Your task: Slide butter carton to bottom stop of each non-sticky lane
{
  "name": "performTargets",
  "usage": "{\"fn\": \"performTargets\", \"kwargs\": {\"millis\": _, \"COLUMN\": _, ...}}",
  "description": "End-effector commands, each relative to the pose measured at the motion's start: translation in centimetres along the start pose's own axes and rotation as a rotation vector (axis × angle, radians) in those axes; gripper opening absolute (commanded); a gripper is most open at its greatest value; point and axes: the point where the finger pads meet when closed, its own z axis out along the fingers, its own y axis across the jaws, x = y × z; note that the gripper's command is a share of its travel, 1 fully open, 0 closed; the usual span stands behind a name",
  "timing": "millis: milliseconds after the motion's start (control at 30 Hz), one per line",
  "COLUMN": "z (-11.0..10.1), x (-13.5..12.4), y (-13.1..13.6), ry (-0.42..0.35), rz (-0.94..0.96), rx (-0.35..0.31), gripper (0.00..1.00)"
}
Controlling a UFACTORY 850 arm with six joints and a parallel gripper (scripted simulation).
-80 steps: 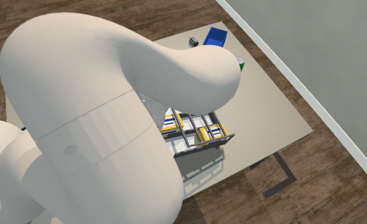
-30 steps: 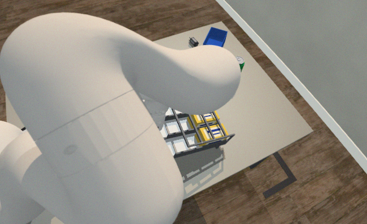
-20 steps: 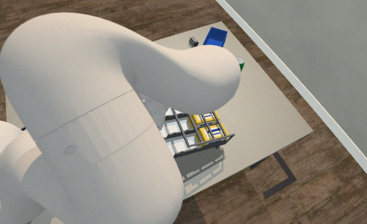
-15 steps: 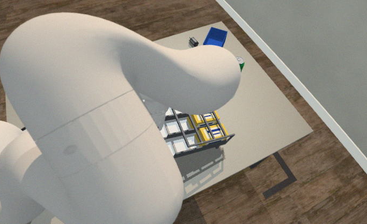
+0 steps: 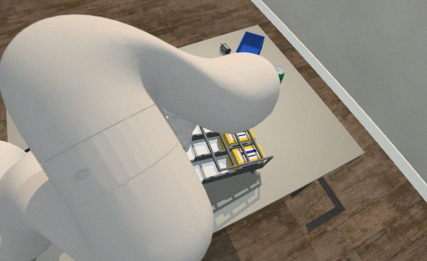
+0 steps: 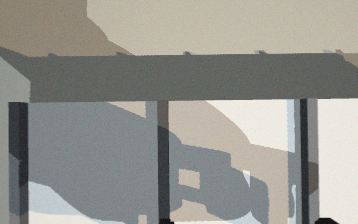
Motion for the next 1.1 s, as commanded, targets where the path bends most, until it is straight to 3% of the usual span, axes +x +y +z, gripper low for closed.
{"fn": "performTargets", "kwargs": {"millis": 0, "z": -0.05, "x": -0.04, "y": 0.01, "ry": -0.001, "rz": 0.0, "rx": 0.0, "gripper": 0.83}}
{"fn": "performTargets", "kwargs": {"millis": 1067, "z": -0.05, "x": -0.04, "y": 0.01, "ry": -0.001, "rz": 0.0, "rx": 0.0, "gripper": 0.86}}
